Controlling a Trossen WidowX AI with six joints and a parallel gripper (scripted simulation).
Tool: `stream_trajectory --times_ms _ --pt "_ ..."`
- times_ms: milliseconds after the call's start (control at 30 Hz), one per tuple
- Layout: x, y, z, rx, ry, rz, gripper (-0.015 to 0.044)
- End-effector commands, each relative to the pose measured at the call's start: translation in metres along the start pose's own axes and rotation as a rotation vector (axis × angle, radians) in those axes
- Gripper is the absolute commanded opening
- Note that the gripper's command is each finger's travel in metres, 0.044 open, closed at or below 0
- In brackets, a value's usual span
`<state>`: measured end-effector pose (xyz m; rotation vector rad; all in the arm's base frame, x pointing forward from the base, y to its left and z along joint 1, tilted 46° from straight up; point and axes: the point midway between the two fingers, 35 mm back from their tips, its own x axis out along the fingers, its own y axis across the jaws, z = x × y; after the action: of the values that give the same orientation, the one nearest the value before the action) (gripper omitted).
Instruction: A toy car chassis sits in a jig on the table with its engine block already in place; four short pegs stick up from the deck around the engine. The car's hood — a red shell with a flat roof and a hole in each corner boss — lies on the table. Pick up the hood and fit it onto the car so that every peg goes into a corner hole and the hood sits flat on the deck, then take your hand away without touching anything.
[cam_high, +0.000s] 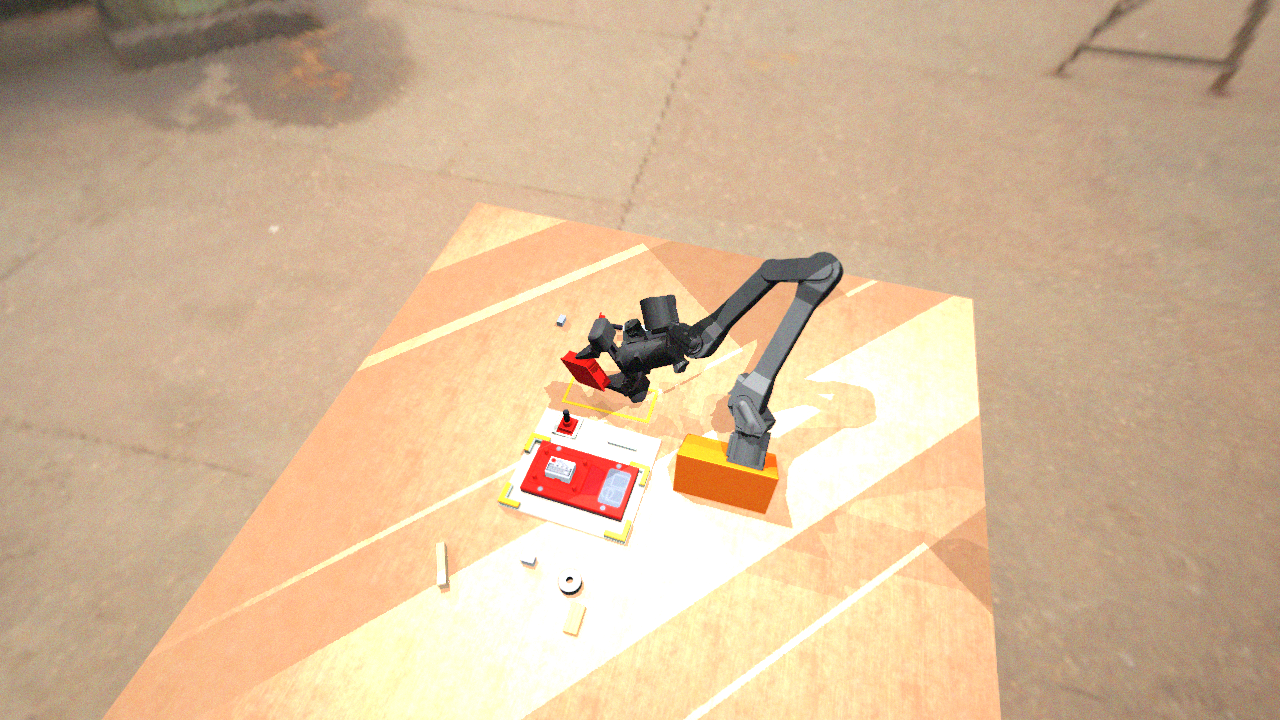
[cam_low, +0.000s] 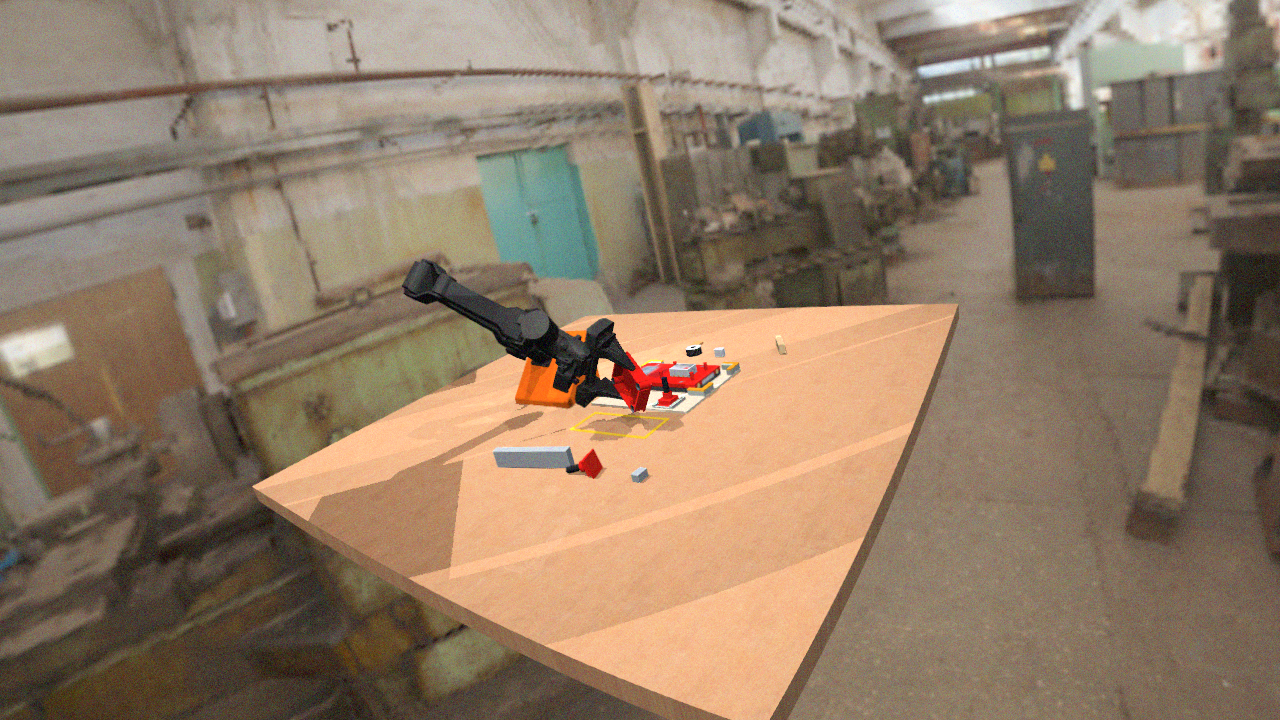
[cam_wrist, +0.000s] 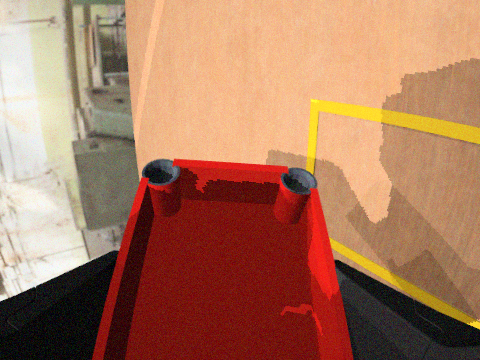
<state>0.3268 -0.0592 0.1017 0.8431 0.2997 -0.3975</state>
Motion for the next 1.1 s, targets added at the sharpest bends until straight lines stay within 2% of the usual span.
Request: stream_trajectory --times_ms 0,1067 --pt "0.000 0.001 0.000 0.124 0.000 0.003 0.0000" --pt "0.005 -0.018 0.002 1.044 0.001 0.002 0.0000"
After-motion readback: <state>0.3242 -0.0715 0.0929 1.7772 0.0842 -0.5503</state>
